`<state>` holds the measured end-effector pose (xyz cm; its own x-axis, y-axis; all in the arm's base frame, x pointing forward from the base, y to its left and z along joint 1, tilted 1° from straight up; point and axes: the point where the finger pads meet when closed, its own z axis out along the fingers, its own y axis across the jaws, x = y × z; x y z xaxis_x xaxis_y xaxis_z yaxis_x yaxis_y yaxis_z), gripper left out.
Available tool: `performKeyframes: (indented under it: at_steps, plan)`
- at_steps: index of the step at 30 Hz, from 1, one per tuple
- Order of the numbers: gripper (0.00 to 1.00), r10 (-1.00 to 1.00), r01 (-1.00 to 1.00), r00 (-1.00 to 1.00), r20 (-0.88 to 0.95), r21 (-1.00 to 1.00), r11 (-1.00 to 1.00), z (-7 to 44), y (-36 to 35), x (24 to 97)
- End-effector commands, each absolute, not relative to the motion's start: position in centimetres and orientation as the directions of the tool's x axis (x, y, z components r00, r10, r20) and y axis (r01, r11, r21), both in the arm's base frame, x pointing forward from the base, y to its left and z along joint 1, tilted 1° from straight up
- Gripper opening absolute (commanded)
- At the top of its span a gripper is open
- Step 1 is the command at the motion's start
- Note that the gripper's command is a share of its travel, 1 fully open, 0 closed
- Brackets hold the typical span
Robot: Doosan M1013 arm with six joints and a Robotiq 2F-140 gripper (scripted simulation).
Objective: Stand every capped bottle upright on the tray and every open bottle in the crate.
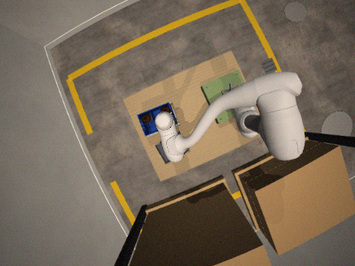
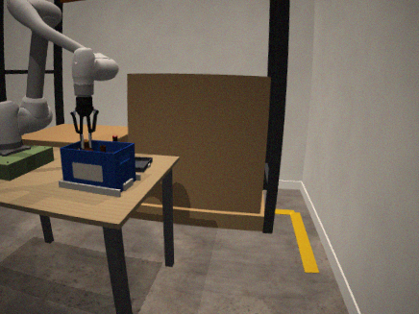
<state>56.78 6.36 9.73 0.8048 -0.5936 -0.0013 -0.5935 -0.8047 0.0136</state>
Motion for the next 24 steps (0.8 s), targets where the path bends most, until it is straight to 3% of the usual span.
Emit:
performKeyframes:
  at_steps: [1, 24]
  plan:
    - [0.0, -0.592, -0.592, 0.806, 0.002, 0.012, -0.806, 11.5, 6.4, 57.1]
    - [0.0, -0.592, -0.592, 0.806, 0.002, 0.013, -0.806, 16.9, 6.5, 57.3]
